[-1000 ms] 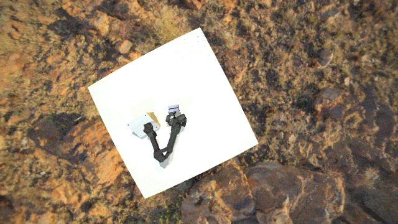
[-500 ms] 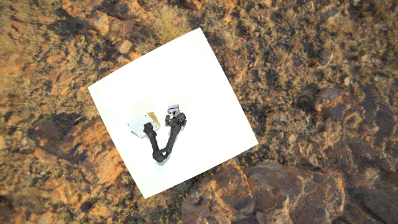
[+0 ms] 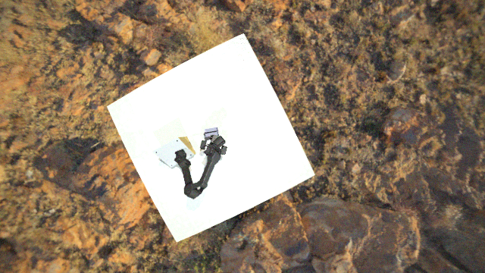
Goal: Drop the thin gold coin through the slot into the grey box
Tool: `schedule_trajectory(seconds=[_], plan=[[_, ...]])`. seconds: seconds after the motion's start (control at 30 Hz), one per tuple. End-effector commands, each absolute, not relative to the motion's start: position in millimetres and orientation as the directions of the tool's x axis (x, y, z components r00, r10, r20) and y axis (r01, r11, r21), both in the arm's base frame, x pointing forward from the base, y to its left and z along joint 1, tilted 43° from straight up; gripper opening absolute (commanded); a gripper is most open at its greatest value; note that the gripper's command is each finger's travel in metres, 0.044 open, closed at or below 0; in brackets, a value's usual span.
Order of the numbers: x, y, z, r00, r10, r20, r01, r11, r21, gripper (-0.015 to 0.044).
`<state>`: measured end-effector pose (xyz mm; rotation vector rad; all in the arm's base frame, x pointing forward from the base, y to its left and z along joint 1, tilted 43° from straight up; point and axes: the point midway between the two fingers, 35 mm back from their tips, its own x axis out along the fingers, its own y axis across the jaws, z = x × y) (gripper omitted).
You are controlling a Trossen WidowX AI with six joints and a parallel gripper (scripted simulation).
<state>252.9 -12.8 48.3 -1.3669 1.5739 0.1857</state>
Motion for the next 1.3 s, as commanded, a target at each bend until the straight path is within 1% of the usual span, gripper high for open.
schedule_trajectory(seconds=[0.0, 0.37, 0.47, 0.87, 1.27], plan=[[252, -5, 58, 0.145, -0.656, -0.741, -0.808, 0.353, -0.471, 0.0], [245, 9, 77, 0.145, -0.659, -0.738, -0.808, 0.351, -0.473, 0.0], [245, 9, 78, 0.145, -0.659, -0.738, -0.777, 0.385, -0.498, 0.0], [244, 8, 78, 0.145, -0.659, -0.738, -0.462, 0.614, -0.64, 0.0], [243, 7, 79, 0.145, -0.659, -0.738, -0.068, 0.737, -0.672, 0.0]])
